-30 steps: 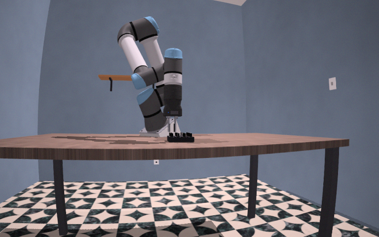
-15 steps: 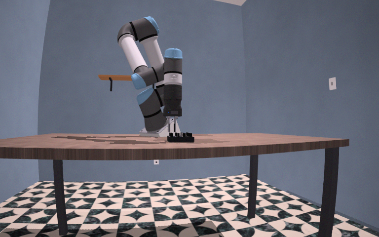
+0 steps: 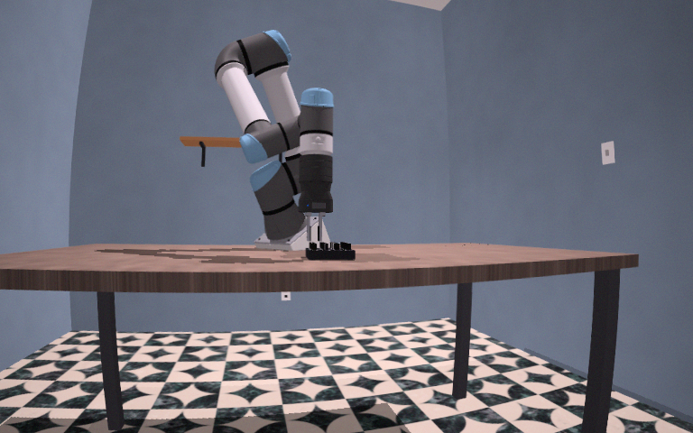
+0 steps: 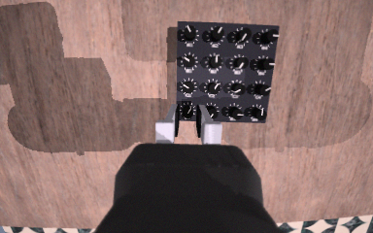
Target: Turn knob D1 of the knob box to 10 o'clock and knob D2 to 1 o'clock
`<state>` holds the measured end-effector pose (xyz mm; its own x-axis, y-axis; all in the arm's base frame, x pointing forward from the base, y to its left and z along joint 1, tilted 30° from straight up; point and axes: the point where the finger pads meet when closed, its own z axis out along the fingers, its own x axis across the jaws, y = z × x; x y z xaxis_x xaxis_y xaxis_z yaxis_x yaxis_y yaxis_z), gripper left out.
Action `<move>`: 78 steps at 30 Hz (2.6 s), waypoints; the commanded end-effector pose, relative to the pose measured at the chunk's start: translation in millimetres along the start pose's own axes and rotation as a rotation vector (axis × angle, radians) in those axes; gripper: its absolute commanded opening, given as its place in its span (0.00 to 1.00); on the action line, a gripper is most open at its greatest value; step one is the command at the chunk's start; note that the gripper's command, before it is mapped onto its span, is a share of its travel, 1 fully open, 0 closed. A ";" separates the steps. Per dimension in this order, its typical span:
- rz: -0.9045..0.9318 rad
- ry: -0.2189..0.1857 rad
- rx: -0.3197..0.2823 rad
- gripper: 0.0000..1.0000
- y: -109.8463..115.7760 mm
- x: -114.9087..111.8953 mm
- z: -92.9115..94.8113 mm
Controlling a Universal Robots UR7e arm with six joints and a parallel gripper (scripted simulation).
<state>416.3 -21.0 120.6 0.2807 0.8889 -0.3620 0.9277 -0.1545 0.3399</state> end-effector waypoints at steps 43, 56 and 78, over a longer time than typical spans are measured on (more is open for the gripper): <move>0.000 0.000 -0.001 0.46 0.4 0.0 13.7; 0.000 0.000 -0.001 0.46 0.4 0.0 13.7; 0.000 0.000 -0.001 0.30 0.4 0.0 13.7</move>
<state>419.8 -27.0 108.4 0.2807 0.8889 -0.3619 0.9277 -0.1546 0.3399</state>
